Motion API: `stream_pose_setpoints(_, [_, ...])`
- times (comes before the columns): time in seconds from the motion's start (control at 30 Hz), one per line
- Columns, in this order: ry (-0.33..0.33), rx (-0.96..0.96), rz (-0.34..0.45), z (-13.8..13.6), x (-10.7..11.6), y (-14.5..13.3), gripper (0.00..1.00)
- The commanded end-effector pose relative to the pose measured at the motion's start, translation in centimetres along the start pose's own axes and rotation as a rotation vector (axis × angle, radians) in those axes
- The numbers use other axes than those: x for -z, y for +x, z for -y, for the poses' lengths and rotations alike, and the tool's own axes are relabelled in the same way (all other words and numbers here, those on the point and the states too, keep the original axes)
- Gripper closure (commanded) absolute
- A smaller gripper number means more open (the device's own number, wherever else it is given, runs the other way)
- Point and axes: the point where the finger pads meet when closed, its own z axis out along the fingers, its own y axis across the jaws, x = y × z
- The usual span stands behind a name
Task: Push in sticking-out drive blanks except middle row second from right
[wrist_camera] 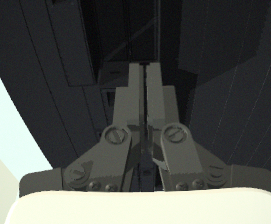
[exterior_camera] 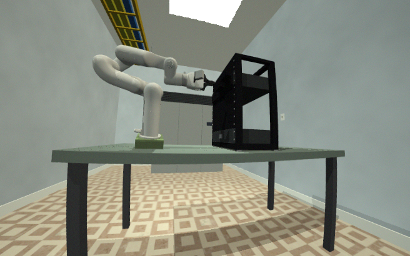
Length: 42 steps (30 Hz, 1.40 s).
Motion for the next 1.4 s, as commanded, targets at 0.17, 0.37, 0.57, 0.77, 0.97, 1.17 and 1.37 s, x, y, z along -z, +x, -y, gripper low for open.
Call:
stream_pose_setpoints(0.17, [0.002,0.000,-0.001,0.2,0.1,0.1,1.00])
stream_pose_setpoints(0.37, [0.003,0.000,-0.001,2.1,0.2,0.1,1.00])
stream_pose_setpoints(0.57, [0.002,0.000,-0.002,5.2,0.3,0.1,1.00])
stream_pose_setpoints(0.77, [0.002,0.000,-0.001,5.9,0.3,0.1,1.00])
stream_pose_setpoints(0.97, [0.002,0.000,-0.002,5.9,-0.5,0.1,1.00])
stream_pose_setpoints(1.17, [0.002,0.000,-0.001,5.9,-3.2,0.1,1.00])
stream_pose_setpoints(1.37, [0.002,0.000,-0.001,5.9,-5.0,0.1,1.00])
